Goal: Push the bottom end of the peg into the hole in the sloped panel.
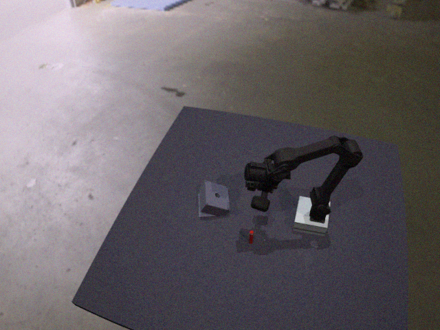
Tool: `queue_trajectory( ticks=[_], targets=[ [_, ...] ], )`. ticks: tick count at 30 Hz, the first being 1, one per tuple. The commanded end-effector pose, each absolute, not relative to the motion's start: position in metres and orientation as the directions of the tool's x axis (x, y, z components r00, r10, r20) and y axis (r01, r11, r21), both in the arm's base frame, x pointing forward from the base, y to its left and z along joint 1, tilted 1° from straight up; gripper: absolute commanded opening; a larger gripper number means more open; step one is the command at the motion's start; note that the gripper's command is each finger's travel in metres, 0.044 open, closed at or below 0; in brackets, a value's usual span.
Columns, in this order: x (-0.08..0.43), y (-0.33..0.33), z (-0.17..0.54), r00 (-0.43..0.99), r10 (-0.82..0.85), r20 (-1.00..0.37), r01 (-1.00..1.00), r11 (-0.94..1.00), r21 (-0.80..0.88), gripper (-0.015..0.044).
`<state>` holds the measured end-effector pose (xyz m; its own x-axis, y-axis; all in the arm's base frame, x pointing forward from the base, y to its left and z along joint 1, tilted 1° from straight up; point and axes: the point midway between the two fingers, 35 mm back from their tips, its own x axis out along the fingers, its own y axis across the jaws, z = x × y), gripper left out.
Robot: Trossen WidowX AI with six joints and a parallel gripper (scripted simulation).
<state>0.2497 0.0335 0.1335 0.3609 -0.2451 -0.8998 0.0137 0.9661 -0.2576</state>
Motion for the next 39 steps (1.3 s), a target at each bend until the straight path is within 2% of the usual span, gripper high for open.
queue_trajectory(
  ticks=[1,19,39],
  targets=[
    [0.250,0.039,0.131,0.344,-0.229,-0.911,-0.098,0.956,-0.277,0.0440],
    [0.254,0.062,0.119,0.286,-0.171,-0.943,-0.562,0.767,-0.310,0.0440],
    [0.256,0.089,0.106,0.213,-0.113,-0.971,-0.910,0.339,-0.239,0.0440]
  ],
)
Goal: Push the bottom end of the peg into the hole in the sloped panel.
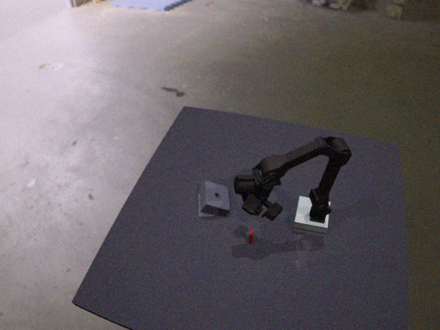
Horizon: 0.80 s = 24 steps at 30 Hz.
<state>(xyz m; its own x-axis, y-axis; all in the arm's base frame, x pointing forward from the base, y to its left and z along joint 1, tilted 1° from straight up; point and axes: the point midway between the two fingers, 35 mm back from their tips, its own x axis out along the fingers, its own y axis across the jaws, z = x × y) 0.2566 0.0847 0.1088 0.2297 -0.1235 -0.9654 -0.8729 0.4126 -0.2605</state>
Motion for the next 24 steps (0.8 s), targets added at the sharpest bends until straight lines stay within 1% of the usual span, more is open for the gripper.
queue_trajectory(
  ticks=[1,12,24],
  targets=[
    [0.256,0.091,0.106,0.209,-0.110,-0.972,-0.920,0.314,-0.233,0.0440],
    [0.256,0.105,0.098,0.165,-0.082,-0.983,-0.986,0.022,-0.167,0.0440],
    [0.256,0.121,0.090,0.115,-0.055,-0.992,-0.951,-0.296,-0.093,0.0440]
  ],
)
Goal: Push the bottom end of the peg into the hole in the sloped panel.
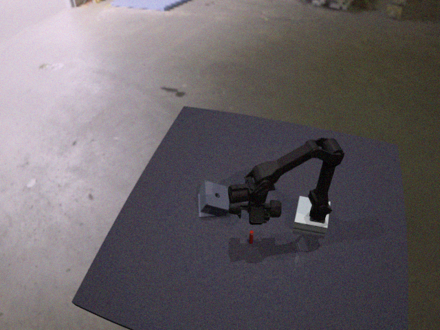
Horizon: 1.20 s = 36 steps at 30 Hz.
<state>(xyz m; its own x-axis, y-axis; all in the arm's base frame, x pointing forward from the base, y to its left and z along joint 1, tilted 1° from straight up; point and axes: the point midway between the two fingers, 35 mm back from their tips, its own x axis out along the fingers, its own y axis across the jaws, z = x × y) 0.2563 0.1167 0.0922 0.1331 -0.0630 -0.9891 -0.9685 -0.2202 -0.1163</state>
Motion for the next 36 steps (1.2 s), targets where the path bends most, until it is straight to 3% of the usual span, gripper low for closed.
queue_trajectory(
  ticks=[1,22,36],
  targets=[
    [0.256,0.122,0.089,0.110,-0.053,-0.992,-0.943,-0.321,-0.088,0.0440],
    [0.252,0.148,0.074,0.020,-0.012,-1.000,-0.639,-0.769,-0.004,0.0440],
    [0.253,0.150,0.064,0.014,-0.010,-1.000,-0.610,-0.792,-0.001,0.0440]
  ],
)
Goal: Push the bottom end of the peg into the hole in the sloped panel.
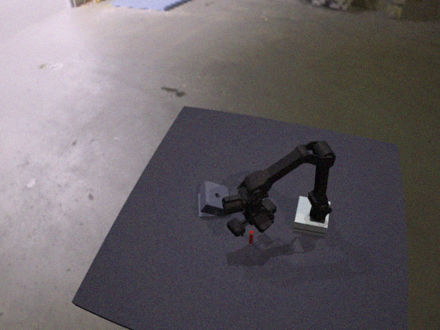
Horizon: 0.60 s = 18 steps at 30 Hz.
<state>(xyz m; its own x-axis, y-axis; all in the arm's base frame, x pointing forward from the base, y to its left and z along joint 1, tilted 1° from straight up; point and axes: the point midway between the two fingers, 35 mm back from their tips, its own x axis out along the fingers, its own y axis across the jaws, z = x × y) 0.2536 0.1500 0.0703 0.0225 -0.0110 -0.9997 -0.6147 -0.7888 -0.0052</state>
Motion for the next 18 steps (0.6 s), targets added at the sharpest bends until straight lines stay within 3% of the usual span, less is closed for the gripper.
queue_trajectory(
  ticks=[1,18],
  targets=[
    [0.253,0.150,0.063,0.014,-0.010,-1.000,-0.610,-0.792,-0.001,0.0440],
    [0.254,0.150,0.035,0.014,-0.010,-1.000,-0.610,-0.792,-0.001,0.0440]
  ],
)
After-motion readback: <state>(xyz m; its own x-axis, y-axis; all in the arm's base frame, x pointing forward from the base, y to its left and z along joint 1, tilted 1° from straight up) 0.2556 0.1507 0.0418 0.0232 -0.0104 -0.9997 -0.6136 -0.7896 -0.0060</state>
